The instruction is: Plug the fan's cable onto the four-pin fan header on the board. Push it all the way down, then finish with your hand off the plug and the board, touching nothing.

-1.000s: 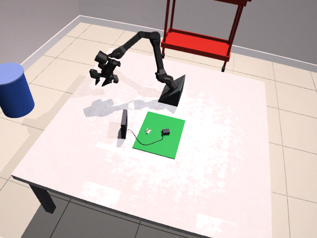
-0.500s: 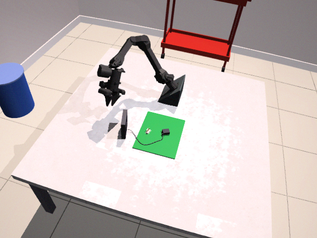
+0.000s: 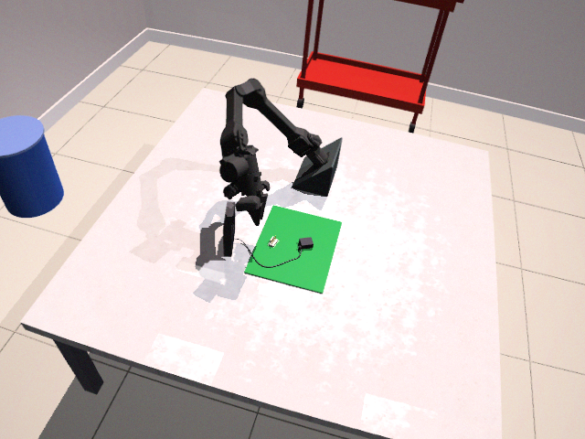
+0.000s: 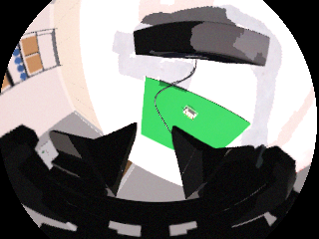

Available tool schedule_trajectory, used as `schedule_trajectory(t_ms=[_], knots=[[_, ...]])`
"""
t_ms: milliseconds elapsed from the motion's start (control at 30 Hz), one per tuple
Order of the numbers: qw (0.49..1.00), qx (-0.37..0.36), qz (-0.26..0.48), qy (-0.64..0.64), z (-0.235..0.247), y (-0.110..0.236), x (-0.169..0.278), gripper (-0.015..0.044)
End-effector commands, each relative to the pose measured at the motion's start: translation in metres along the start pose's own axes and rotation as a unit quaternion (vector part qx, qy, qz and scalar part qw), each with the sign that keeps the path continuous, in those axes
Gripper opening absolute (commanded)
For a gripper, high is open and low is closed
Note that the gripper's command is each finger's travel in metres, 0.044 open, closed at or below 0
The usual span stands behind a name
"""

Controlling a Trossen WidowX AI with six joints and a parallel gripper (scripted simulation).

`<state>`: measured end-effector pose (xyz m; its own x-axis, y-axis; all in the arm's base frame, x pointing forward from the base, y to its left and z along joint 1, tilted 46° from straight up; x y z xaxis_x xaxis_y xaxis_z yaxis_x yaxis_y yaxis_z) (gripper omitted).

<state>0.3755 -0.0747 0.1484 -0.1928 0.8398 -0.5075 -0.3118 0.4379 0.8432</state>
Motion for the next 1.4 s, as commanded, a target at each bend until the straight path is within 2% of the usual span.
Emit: schedule_trajectory(t_ms=[0,233,367,567,1367], knots=[[0.995,0.085,0.032,0.045,-0.006,-0.027,0.052,0.021],[0.963,0.232,0.042,0.131,-0.032,-0.056,0.13,0.021],[0.962,0.235,0.042,0.133,-0.034,-0.059,0.132,0.021],[0.962,0.236,0.04,0.133,-0.053,-0.098,0.121,0.021],[0.962,0.236,0.04,0.133,-0.065,-0.124,0.114,0.021]])
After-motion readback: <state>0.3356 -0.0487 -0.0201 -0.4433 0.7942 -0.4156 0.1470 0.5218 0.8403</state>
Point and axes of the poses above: the point midway between the two fingers, 35 mm back from their tips, its own y axis back along the fingers, its own z axis across the jaws, x = y × z, the point moved 1 cm from there along y, back along the fingers, and after that the axes turned 7 degrees about y, right-handed, at the moved point
